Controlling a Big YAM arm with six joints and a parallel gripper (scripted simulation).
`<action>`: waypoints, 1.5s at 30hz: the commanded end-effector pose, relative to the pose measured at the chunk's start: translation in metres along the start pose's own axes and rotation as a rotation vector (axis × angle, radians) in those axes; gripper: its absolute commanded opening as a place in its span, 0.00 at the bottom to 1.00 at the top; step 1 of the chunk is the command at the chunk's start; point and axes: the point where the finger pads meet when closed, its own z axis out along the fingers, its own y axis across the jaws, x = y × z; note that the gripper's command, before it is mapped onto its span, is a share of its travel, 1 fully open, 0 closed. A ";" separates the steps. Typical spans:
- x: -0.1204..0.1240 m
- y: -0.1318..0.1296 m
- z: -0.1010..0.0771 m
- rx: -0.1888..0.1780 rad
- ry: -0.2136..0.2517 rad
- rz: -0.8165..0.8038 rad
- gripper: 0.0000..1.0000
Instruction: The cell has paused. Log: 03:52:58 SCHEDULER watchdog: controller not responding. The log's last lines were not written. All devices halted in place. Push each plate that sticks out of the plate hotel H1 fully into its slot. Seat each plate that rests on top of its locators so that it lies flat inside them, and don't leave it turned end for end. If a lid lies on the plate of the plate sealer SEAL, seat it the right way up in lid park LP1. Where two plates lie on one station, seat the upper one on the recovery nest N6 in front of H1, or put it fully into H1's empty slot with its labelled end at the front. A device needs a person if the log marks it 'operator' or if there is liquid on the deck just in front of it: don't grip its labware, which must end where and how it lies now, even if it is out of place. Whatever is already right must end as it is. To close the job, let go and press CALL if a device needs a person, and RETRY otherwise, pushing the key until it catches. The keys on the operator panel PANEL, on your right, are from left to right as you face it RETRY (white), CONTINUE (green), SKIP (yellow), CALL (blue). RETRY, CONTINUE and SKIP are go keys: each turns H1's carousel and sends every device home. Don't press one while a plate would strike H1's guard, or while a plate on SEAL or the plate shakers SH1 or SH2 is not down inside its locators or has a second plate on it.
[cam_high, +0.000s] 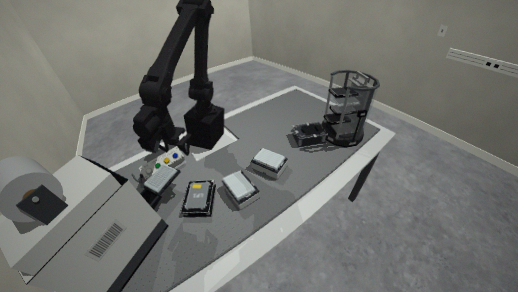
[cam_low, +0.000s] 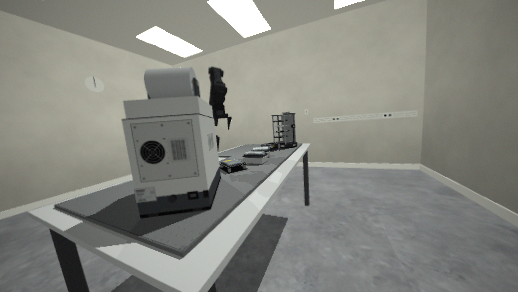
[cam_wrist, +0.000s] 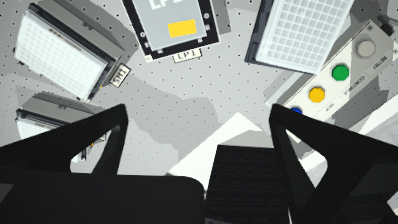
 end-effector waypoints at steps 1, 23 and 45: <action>-0.030 -0.001 -0.014 -0.010 -0.060 -0.035 1.00; -0.060 -0.061 -0.014 -0.004 -0.036 -0.029 1.00; -0.063 -0.068 -0.020 0.008 -0.050 -0.435 1.00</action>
